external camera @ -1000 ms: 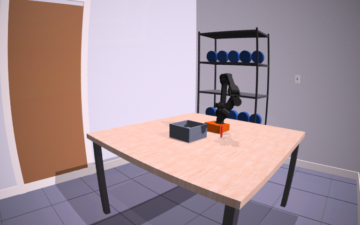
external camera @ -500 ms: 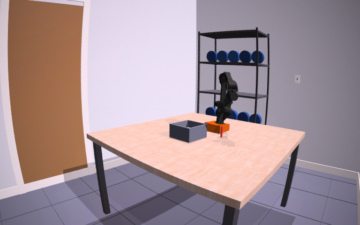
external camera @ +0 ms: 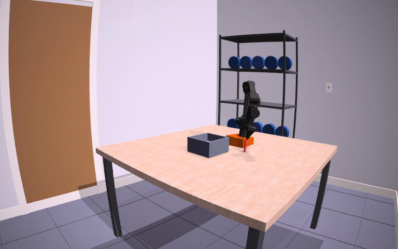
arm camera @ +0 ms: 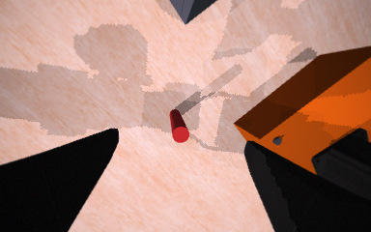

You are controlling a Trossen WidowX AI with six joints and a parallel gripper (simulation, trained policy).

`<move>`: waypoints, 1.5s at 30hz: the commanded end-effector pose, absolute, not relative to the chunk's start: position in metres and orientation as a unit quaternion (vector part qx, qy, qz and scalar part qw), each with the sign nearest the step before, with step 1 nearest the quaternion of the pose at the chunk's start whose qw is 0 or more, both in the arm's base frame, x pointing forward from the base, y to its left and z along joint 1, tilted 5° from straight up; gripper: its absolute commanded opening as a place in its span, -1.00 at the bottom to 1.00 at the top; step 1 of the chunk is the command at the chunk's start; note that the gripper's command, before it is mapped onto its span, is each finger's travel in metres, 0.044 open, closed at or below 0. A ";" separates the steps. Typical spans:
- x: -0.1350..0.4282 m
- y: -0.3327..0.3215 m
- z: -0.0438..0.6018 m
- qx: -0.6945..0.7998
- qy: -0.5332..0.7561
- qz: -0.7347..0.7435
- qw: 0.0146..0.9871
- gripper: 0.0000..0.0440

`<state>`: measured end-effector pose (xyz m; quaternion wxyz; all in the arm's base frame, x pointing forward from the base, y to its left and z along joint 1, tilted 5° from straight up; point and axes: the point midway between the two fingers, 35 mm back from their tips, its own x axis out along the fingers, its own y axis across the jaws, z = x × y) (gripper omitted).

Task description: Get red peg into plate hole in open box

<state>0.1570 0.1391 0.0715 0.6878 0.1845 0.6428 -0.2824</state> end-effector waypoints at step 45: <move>0.183 0.133 0.027 0.155 0.631 -0.298 0.699 -1.00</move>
